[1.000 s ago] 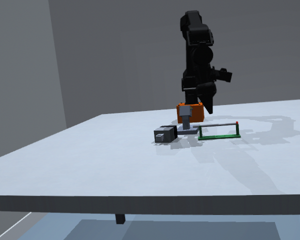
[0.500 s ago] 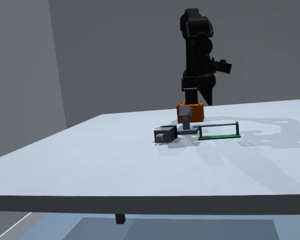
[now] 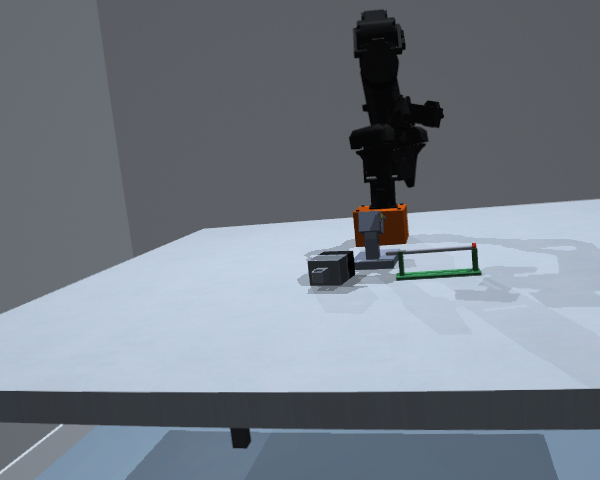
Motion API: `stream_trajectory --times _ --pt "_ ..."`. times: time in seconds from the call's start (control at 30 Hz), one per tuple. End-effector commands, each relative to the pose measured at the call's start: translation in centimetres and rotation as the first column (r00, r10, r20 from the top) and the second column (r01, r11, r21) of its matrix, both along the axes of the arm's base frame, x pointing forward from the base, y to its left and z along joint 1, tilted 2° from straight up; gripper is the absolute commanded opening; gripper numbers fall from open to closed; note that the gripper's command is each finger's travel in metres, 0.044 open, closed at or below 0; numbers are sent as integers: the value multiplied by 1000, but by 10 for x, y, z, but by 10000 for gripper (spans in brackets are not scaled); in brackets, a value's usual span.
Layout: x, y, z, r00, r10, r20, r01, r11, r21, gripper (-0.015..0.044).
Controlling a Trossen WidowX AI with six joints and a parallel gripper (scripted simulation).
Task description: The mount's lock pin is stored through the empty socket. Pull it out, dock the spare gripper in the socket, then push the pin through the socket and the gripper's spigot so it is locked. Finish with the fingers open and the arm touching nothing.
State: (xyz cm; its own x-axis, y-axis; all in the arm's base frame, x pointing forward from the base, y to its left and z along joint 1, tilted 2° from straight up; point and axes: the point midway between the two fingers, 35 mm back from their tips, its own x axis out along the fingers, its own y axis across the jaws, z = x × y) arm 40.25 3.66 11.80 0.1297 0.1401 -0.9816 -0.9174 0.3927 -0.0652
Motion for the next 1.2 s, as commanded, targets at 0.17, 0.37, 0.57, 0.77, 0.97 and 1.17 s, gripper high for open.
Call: stream_trajectory --times 0.17,0.37,0.57,0.77,0.97,1.17 --pt "-10 -87 -20 573 -813 106 792 583 184 440" --pt "-27 -123 -29 149 -987 53 923 158 352 440" --pt "-23 -126 -29 149 -987 53 923 158 352 440" --pt "-23 -126 -29 149 -987 53 923 158 352 440" --pt "-20 -127 -55 149 -987 53 923 158 352 440" --pt "-23 -126 -97 149 -987 53 923 158 351 440"
